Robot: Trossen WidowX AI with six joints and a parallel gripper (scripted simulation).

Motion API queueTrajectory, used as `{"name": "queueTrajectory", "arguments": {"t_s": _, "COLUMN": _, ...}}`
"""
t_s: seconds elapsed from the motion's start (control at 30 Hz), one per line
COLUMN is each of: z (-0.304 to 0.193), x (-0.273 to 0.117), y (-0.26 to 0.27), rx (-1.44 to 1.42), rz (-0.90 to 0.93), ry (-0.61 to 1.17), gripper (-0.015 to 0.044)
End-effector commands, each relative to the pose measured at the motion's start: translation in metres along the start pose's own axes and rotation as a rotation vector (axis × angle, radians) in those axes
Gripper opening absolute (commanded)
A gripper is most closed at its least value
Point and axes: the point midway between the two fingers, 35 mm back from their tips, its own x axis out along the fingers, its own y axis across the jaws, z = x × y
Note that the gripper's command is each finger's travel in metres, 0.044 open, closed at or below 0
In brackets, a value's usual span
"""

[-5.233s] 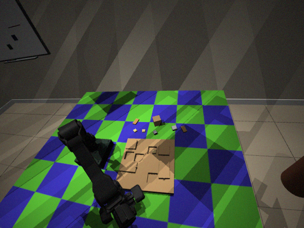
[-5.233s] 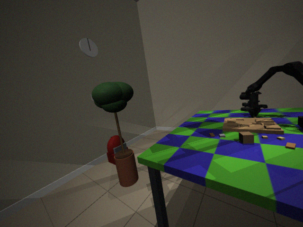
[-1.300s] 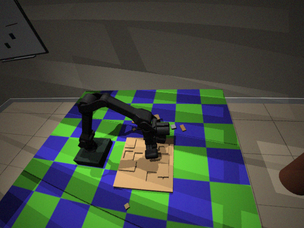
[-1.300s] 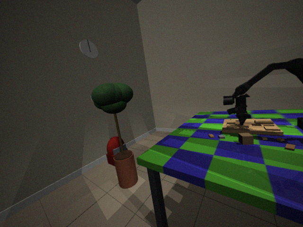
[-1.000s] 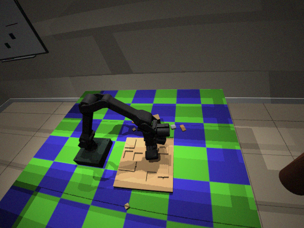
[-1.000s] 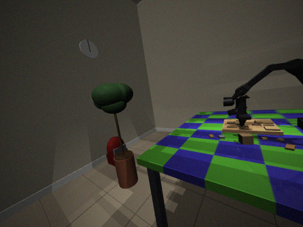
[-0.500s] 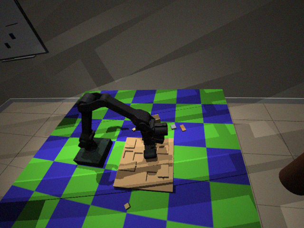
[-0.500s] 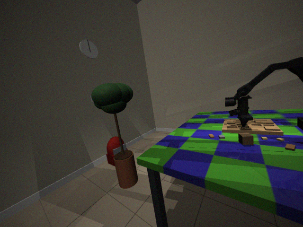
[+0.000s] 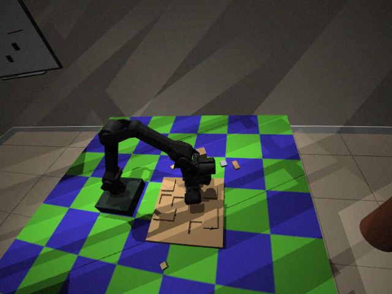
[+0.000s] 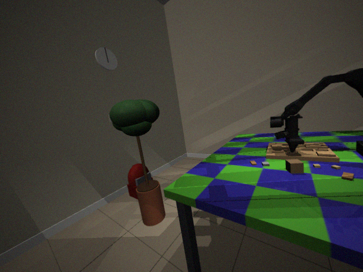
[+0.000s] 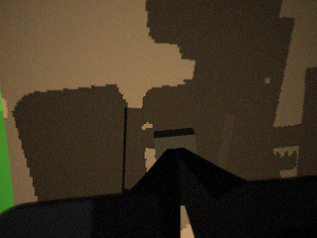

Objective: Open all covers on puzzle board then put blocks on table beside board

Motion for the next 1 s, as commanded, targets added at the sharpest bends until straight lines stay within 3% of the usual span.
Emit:
{"name": "queueTrajectory", "arguments": {"t_s": 0.0, "z": -0.0016, "x": 0.0011, "y": 0.0008, "rx": 0.003, "rz": 0.003, "ry": 0.004, "gripper": 0.0000}}
{"name": "queueTrajectory", "arguments": {"t_s": 0.97, "z": -0.0002, "x": -0.0010, "y": 0.0000, "rx": 0.000, "rz": 0.000, "ry": 0.001, "gripper": 0.0000}}
